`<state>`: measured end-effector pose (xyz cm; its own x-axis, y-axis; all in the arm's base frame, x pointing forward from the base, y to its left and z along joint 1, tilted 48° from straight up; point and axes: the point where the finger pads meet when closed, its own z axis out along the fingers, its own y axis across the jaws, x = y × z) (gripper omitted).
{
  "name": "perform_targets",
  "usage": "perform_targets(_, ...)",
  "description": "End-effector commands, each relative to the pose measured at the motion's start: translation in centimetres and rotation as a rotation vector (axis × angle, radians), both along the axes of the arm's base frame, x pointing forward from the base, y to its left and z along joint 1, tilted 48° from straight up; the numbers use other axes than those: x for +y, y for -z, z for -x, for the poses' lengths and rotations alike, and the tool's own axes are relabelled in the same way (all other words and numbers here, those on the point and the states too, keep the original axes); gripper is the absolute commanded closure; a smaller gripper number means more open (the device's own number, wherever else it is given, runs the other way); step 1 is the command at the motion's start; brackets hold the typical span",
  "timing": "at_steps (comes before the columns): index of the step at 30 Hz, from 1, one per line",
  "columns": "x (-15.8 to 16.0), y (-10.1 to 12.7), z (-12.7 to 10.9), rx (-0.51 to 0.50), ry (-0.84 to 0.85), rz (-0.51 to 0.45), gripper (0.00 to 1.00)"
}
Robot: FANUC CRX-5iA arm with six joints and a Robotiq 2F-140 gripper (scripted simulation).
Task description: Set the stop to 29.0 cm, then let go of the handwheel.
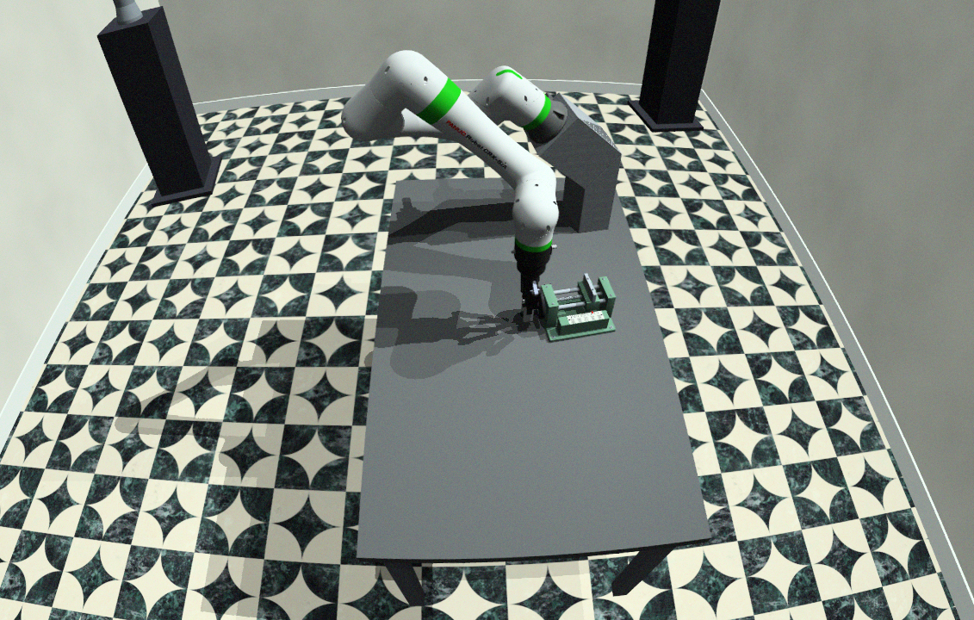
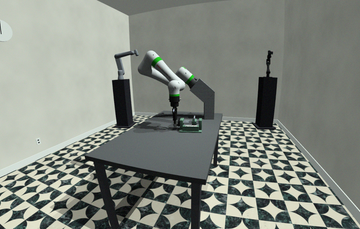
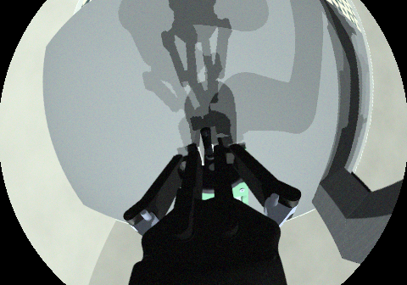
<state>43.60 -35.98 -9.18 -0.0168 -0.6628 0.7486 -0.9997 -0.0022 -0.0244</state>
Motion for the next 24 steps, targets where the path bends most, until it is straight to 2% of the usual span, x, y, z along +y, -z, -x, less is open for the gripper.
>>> perform_targets(1, 0.0, 0.03, 0.17, 0.0, 0.0, 0.0, 0.96)
perform_targets(24, -0.01, 0.05, 0.66, 0.0, 0.0, 0.0, 0.96)
